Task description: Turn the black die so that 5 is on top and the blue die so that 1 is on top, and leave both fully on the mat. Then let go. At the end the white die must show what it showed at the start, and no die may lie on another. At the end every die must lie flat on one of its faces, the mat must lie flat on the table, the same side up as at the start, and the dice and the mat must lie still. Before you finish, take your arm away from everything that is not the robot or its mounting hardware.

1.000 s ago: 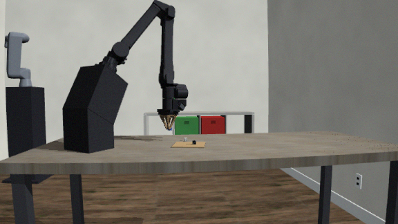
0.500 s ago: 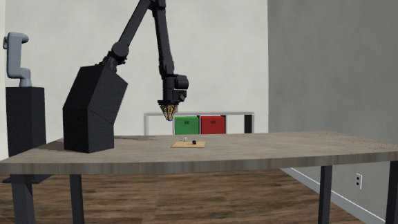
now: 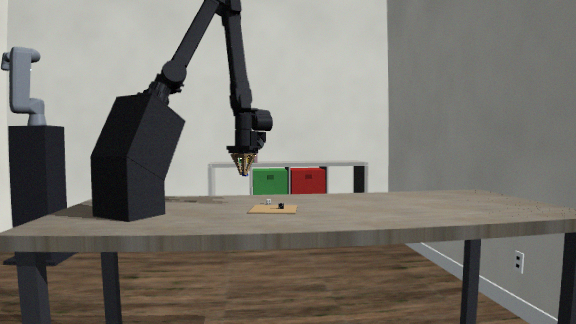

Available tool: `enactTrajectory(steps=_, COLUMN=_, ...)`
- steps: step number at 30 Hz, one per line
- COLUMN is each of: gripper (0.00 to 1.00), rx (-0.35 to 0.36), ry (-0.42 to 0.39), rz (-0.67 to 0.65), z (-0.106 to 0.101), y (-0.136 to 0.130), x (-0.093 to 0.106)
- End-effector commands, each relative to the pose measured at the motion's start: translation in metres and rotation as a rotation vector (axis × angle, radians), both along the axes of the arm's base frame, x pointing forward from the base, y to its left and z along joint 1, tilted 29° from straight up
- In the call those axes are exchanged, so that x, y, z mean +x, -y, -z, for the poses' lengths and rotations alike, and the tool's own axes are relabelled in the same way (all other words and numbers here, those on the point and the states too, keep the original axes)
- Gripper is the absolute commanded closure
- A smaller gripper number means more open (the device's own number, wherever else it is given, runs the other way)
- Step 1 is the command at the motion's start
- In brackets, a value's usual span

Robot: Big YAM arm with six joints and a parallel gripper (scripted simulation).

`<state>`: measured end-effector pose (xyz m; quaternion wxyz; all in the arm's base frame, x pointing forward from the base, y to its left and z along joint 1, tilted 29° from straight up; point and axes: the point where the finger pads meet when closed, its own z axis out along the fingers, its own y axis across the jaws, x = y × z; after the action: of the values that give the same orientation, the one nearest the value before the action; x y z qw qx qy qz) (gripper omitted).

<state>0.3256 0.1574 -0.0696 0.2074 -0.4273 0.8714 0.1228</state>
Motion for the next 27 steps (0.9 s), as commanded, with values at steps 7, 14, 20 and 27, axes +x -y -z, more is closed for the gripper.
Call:
enactTrajectory(steps=7, gripper=0.88, rx=-0.076, ry=0.15, rz=-0.279, z=-0.002, y=0.005, x=0.014)
enactTrajectory(steps=14, gripper=0.88, rx=-0.151, ry=0.259, rz=-0.524, z=0.0, y=0.006, x=0.017)
enactTrajectory(steps=20, gripper=0.88, rx=-0.205, ry=0.336, rz=-0.704, z=0.002, y=0.007, x=0.018)
enactTrajectory(steps=27, gripper=0.88, rx=-0.247, ry=0.413, rz=-0.825, z=-0.005, y=0.007, x=0.024)
